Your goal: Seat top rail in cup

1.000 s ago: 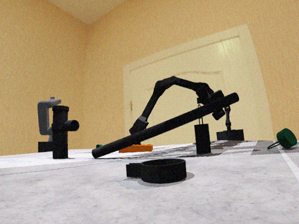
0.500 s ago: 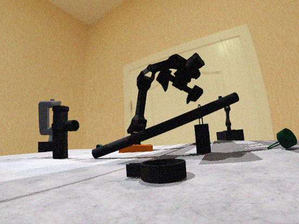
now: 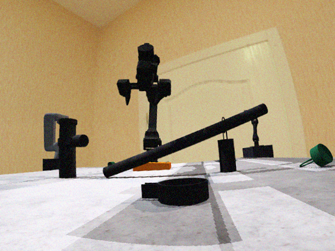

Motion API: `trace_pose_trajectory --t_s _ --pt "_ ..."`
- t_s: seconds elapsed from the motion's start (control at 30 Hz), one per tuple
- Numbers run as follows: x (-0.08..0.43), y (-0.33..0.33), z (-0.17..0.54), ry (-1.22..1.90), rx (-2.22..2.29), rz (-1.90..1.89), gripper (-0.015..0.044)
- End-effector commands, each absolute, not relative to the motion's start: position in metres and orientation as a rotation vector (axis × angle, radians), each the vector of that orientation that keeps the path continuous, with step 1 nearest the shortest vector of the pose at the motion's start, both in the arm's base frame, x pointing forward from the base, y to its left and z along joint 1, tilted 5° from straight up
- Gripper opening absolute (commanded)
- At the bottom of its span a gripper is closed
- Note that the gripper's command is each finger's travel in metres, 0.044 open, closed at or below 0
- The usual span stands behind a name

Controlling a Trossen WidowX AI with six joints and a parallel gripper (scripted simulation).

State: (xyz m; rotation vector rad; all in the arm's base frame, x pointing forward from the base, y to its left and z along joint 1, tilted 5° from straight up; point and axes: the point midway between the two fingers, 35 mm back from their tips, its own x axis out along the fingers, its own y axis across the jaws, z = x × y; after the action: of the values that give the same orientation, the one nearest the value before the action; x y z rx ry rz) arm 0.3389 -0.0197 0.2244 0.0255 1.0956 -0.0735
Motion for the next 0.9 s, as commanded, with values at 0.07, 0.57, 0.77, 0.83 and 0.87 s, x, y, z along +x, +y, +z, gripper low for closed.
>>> trace_pose_trajectory --t_s 0.07,0.57,0.77,0.83,0.87 --pt "0.323 -0.055 0.234 1.044 0.129 -0.063 0.0440" --pt "0.326 -0.137 0.215 1.067 -0.553 0.209 0.0440" --pt "0.317 -0.191 0.202 1.079 -0.980 0.411 0.0440" --pt "0.314 -0.203 0.199 1.080 -1.070 0.458 0.0440" --pt "0.313 -0.204 0.198 1.080 -1.081 0.464 0.0440"
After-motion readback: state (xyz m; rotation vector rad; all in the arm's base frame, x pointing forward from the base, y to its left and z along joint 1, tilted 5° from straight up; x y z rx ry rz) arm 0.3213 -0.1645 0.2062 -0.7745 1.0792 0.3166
